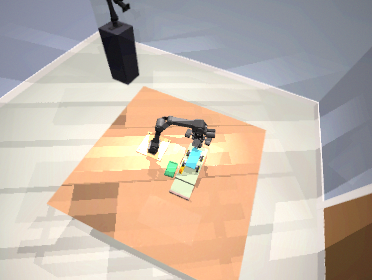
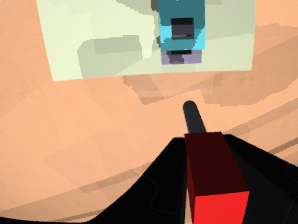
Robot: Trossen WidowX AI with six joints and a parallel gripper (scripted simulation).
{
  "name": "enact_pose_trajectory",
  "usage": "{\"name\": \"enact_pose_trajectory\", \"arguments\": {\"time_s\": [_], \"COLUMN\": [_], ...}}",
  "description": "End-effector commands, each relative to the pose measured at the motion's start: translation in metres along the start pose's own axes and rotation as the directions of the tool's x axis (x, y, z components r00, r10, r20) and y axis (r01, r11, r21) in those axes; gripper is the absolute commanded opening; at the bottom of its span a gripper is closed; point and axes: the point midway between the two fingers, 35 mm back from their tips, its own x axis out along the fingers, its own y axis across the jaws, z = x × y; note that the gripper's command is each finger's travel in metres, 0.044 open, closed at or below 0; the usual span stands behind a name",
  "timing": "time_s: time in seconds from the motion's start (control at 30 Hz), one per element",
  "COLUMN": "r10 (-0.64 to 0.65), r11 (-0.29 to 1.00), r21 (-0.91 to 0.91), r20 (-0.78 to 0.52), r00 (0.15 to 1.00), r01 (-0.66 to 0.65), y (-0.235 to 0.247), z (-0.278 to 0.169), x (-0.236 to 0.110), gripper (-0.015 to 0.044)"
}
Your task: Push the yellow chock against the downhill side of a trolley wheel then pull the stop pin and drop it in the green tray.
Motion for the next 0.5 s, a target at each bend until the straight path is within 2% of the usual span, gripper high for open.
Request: {"name": "enact_pose_trajectory", "arguments": {"time_s": [0.0, 0.47], "r10": [0.005, 0.001], "r11": [1.000, 1.000], "r21": [0.003, 0.004], "r20": [0.000, -0.001], "r00": [1.000, 1.000], "r01": [-0.005, -0.001], "y": [-0.005, -0.053], "z": [-0.001, -0.003], "x": [-0.001, 0.001], "gripper": [0.0000, 0.0000]}}
